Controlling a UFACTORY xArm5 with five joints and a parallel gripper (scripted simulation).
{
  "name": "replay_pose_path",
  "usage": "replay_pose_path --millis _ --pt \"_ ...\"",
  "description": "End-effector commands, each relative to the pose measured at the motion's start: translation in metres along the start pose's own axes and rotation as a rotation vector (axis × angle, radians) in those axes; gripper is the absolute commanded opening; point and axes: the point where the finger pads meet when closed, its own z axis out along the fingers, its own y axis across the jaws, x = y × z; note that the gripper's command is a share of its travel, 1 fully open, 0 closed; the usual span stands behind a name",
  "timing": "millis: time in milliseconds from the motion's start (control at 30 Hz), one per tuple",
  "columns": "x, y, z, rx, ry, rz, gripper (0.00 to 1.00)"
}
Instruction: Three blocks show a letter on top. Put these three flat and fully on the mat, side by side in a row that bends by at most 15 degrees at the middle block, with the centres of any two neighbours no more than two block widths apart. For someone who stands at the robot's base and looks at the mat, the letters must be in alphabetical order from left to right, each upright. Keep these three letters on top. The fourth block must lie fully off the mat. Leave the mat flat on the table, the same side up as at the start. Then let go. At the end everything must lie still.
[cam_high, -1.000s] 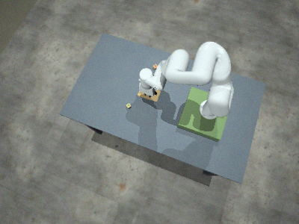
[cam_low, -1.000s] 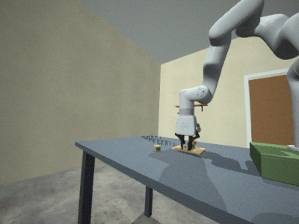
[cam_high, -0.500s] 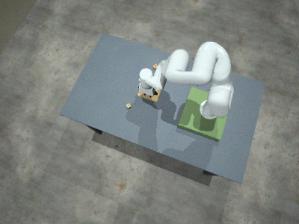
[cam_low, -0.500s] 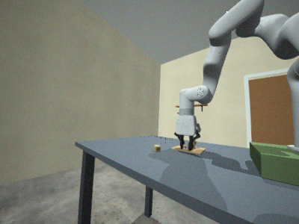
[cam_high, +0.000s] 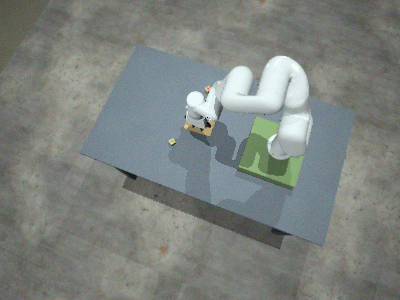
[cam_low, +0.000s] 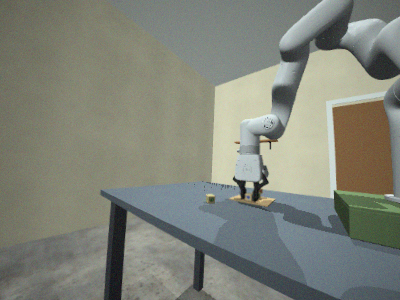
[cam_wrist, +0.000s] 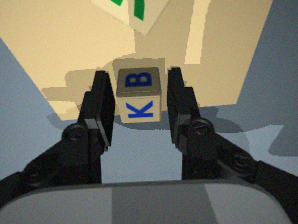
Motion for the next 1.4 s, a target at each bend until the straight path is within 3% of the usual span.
replay_pose_path --millis 0,300,700,1000,1033,1367 --pt "0.0 -0.001 -0.003 0.003 0.0 0.0 0.42" --pt "0.0 -0.001 -0.023 0.003 0.0 0.0 0.42" --pt "0.0 -0.001 -0.083 0.003 0.0 0.0 0.42" --pt "0.0 -0.001 -0.09 0.003 0.0 0.0 0.42" --pt "0.0 -0.001 -0.09 0.003 0.0 0.0 1.0" --pt "0.0 -0.001 -0.09 0.003 0.0 0.0 1.0"
